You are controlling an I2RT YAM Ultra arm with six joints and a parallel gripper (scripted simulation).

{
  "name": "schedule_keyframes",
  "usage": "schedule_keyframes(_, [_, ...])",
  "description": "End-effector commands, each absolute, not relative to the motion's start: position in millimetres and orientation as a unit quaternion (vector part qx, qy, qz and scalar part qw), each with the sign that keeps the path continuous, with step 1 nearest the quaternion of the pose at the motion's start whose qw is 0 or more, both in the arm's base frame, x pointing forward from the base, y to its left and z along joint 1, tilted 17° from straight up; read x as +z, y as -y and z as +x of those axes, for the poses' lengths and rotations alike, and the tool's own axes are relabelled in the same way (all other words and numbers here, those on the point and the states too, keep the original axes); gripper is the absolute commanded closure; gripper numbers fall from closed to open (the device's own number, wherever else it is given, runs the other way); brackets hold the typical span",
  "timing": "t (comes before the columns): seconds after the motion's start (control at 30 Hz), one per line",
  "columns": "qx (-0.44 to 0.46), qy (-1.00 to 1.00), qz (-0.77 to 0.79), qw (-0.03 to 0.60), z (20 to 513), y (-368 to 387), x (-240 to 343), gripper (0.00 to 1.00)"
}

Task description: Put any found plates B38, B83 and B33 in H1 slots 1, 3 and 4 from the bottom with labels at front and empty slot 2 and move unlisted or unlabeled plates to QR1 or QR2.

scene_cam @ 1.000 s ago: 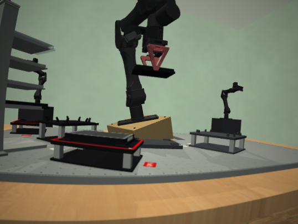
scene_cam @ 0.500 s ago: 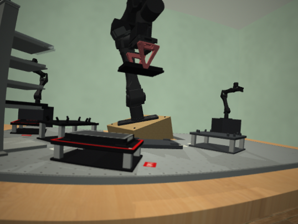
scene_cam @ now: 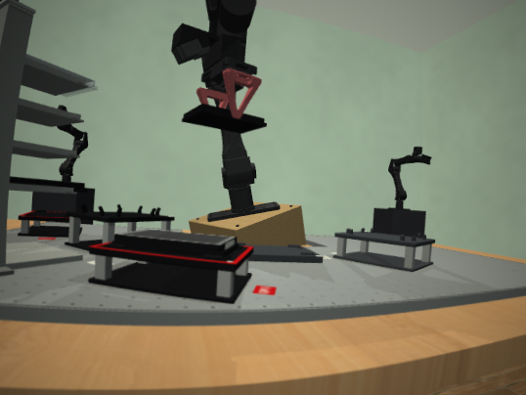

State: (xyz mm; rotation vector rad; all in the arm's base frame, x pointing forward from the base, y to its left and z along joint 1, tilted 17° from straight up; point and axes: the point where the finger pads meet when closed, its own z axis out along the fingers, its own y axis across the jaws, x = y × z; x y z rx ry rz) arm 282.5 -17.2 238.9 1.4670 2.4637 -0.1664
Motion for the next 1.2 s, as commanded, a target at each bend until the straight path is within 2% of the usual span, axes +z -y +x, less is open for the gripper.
schedule_keyframes(0.0, [-0.057, -0.859, 0.489, 0.141, 284.5, 26.4, 245.8, 0.14])
schedule_keyframes(0.97, [-0.079, -0.916, 0.370, 0.137, 277.6, 108.5, 265.3, 0.14])
schedule_keyframes(1.17, [-0.089, -0.939, 0.304, 0.131, 271.2, 127.6, 269.0, 0.14])
